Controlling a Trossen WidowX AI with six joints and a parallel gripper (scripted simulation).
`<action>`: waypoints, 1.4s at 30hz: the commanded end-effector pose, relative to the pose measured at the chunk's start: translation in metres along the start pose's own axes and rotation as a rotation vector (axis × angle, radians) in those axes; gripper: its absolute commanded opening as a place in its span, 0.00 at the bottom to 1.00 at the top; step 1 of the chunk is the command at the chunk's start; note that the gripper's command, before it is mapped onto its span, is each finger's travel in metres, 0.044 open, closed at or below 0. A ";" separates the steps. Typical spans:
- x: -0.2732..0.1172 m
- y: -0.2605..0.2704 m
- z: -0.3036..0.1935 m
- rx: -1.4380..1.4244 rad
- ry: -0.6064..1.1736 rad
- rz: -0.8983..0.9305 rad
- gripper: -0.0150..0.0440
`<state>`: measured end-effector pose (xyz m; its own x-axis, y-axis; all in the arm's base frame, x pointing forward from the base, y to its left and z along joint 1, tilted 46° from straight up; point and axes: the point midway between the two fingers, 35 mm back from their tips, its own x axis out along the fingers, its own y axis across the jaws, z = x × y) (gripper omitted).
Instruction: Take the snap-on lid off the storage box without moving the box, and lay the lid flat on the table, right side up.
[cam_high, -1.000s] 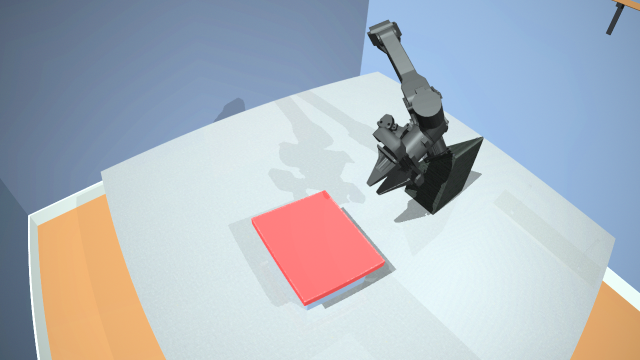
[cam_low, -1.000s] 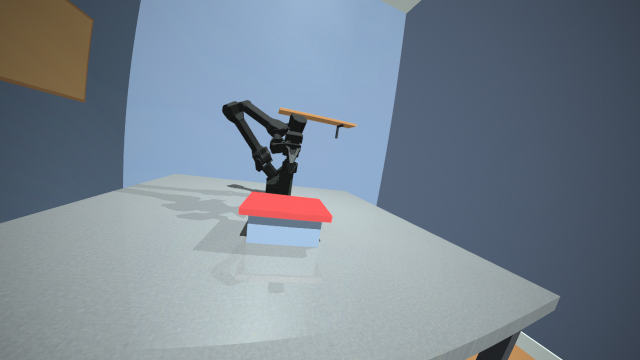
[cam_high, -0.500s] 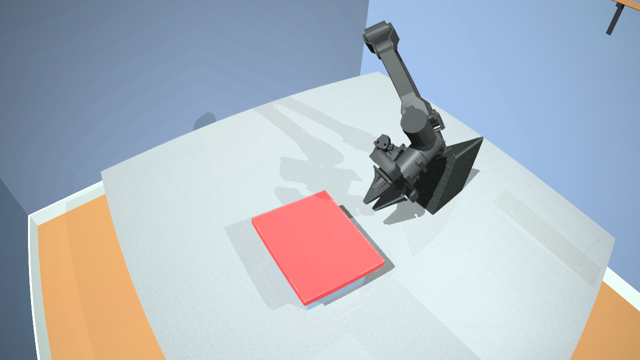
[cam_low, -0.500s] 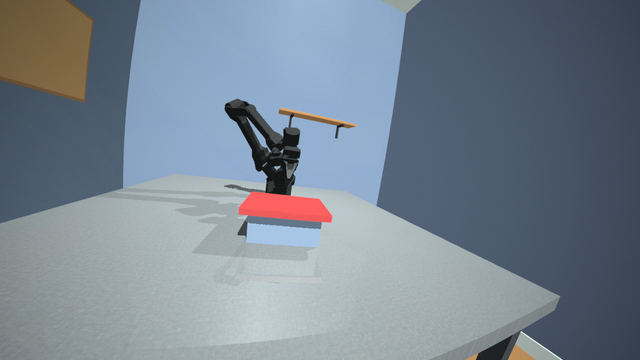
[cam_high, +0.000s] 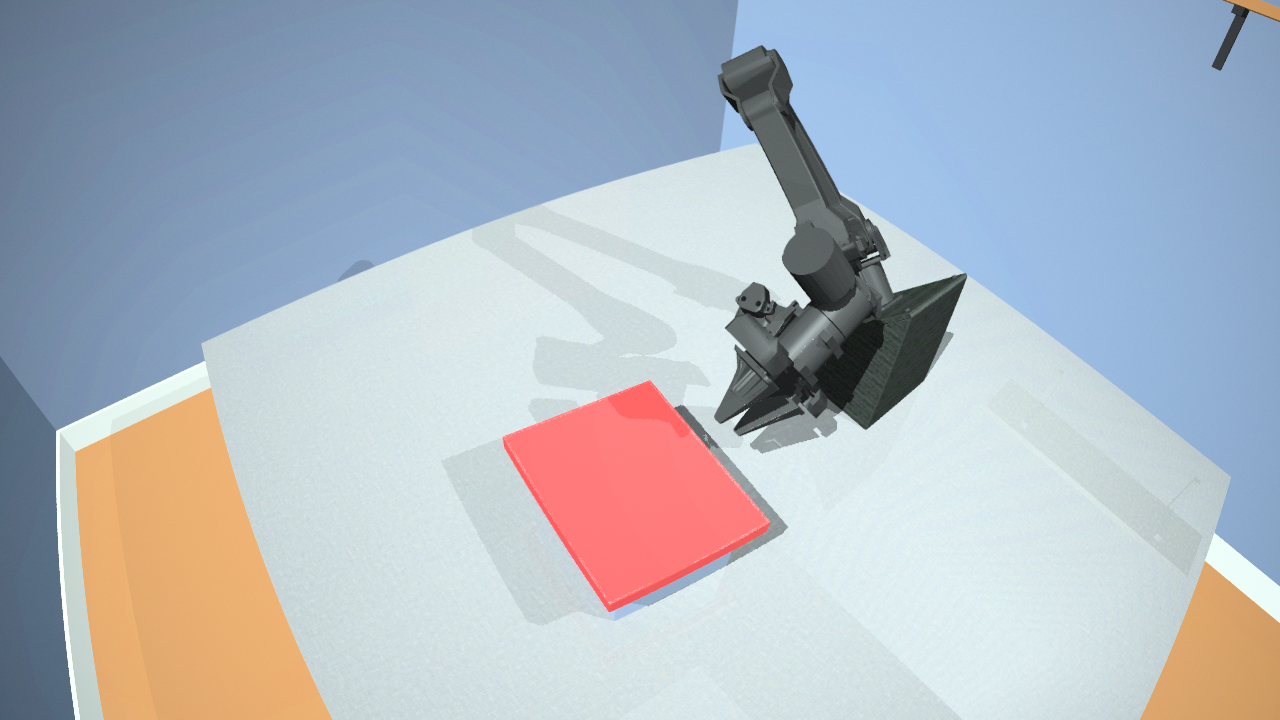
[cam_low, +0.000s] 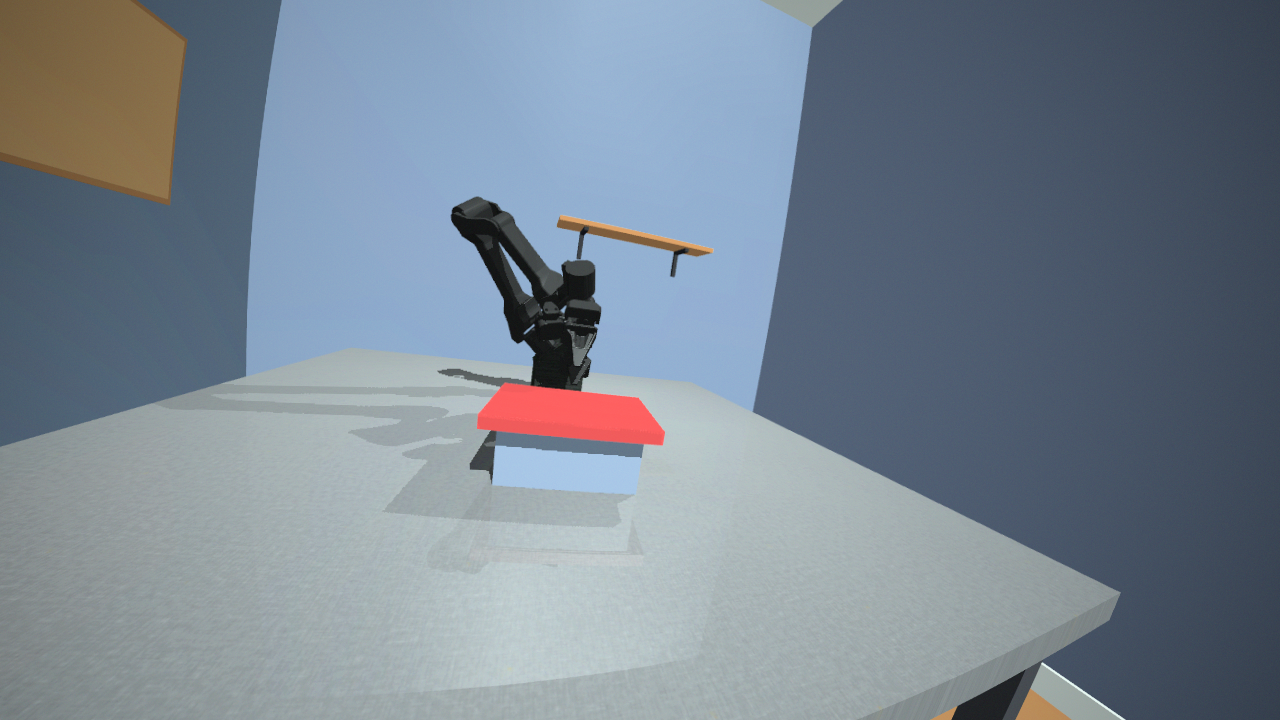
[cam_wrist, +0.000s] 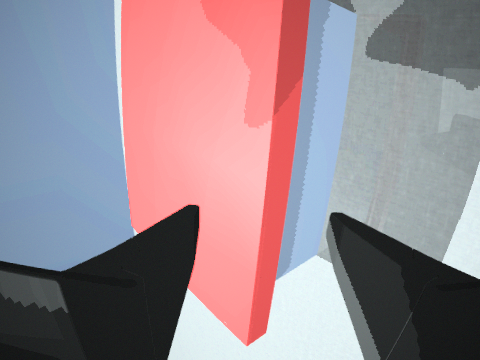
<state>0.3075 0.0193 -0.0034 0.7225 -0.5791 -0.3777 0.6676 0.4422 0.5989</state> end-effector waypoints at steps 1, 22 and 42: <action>0.008 0.001 -0.002 -0.003 0.005 0.000 0.65; 0.042 0.001 0.000 -0.004 0.000 0.007 0.65; 0.052 0.000 0.002 -0.006 -0.005 0.012 0.42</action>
<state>0.3439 -0.0131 -0.0215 0.7266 -0.5810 -0.3667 0.6620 0.4492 0.5999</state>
